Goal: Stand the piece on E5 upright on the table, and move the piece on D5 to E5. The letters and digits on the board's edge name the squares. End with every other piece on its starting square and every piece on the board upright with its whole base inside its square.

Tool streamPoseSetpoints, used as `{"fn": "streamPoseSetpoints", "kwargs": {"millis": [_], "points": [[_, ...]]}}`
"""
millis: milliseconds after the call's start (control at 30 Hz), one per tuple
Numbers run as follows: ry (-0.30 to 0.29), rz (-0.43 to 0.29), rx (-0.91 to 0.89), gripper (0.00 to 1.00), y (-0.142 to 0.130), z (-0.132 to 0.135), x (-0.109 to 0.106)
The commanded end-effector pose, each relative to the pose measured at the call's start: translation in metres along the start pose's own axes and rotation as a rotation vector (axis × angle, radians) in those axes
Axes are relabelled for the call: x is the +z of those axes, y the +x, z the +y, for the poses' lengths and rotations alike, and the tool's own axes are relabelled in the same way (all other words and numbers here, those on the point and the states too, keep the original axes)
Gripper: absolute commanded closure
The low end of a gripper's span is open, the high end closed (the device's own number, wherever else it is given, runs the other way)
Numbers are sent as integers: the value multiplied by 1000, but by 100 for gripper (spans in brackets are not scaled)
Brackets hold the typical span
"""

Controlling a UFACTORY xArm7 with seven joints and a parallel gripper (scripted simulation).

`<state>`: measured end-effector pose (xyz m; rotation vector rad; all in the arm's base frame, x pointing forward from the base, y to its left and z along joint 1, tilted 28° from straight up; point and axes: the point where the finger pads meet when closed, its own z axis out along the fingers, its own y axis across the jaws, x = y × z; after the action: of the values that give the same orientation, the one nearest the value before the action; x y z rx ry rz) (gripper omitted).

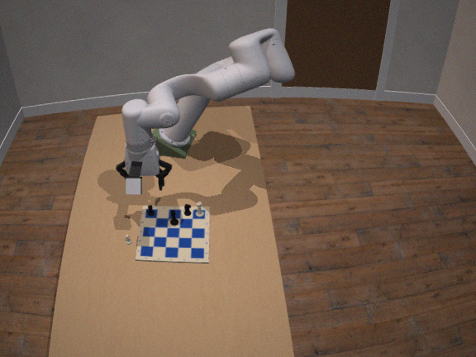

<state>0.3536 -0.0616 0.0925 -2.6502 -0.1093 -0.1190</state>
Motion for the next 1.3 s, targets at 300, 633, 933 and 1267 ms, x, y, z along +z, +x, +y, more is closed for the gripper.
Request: {"fn": "streamPoseSetpoints", "kwargs": {"millis": [300, 633, 933, 1267], "points": [[-1, 3, 0, 0, 1, 0, -49], [-1, 3, 0, 0, 0, 0, -68], [-2, 3, 0, 0, 0, 0, -68], [-2, 3, 0, 0, 0, 0, -68]]}}
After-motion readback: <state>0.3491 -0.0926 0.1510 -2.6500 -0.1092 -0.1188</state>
